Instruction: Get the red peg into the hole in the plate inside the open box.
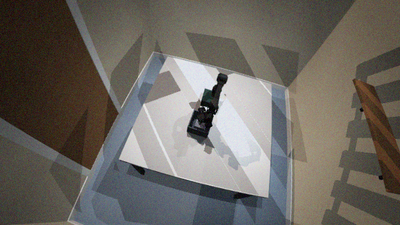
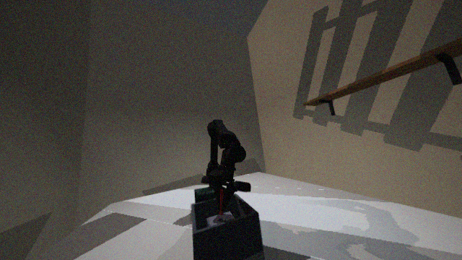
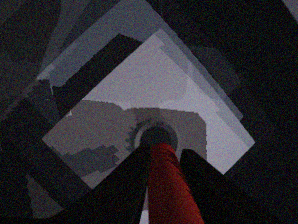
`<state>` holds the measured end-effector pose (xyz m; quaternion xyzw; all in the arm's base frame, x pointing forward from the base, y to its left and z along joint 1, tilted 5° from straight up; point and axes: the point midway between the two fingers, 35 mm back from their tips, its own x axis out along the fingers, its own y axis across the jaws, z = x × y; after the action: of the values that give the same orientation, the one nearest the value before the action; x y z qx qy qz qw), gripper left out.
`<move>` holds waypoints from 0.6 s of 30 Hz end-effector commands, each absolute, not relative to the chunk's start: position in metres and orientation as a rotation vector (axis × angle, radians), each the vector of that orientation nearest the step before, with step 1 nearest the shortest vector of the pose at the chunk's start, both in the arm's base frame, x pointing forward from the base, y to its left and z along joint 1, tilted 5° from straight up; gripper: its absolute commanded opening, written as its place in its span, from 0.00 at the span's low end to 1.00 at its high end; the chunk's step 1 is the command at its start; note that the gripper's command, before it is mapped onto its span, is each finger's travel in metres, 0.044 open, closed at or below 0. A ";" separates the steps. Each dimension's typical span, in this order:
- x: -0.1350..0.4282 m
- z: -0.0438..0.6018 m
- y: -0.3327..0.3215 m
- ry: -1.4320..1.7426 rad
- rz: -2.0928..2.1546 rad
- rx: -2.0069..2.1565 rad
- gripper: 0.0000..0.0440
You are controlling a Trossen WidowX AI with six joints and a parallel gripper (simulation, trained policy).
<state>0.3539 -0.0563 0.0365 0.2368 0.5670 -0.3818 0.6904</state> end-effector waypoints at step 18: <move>0.411 0.031 -0.071 1.332 -0.700 0.607 1.00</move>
<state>0.3953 -0.0736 0.0288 0.2577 0.6022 -0.3297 0.6799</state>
